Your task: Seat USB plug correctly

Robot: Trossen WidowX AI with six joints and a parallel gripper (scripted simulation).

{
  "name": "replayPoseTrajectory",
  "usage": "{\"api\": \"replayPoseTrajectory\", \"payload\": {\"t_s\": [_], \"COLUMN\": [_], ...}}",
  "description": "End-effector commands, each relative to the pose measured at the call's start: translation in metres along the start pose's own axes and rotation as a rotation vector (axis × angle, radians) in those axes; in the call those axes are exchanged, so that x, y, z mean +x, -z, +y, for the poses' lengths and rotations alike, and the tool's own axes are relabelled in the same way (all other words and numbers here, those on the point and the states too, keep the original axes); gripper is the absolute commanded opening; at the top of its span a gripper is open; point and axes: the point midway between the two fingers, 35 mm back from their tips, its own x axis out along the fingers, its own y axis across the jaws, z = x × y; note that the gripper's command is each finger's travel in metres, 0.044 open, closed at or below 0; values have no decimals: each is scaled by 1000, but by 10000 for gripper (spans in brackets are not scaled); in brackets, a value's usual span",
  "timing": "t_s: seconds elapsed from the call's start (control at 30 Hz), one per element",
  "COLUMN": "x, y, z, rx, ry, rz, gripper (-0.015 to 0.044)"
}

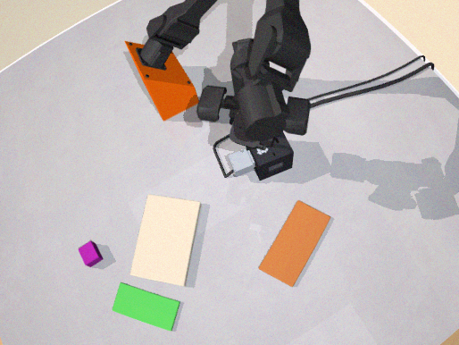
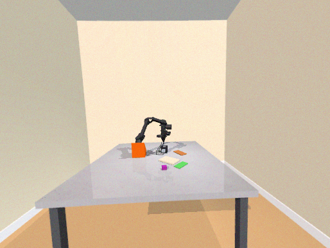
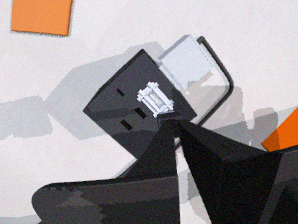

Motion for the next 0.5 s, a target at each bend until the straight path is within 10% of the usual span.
{"api": "replayPoseTrajectory", "payload": {"t_s": [0.0,0.47], "x": [0,0], "y": [0,0], "z": [0,0], "rx": [-126,-493], "ry": [0,0], "rz": [-1,-1], "gripper": [0,0]}}
